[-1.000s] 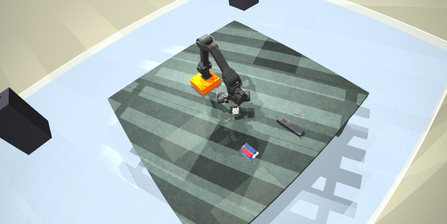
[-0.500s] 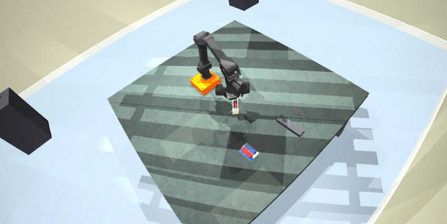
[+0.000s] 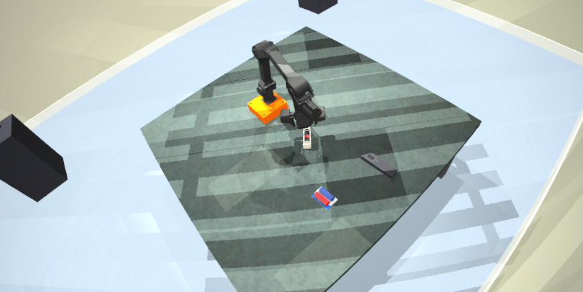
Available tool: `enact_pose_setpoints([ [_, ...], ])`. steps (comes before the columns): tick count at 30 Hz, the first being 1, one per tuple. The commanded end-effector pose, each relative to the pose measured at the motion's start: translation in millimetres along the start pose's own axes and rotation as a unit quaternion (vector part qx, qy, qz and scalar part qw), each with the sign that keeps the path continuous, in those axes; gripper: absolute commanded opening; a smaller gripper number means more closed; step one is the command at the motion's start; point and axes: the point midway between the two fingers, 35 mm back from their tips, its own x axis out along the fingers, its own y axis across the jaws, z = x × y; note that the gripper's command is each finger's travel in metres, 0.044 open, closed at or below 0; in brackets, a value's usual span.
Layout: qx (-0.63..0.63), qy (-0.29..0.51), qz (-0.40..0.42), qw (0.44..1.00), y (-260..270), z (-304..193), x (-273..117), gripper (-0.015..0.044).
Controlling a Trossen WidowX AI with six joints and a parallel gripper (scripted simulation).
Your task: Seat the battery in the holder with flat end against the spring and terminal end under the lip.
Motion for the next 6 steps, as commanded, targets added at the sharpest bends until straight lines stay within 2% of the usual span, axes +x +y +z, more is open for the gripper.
enact_pose_setpoints([
  [1,0.000,0.001,0.000,1.000,-0.1,-0.3,0.1,0.0440],
  [6,0.000,0.001,0.000,1.000,-0.1,-0.3,0.1,0.0440],
])
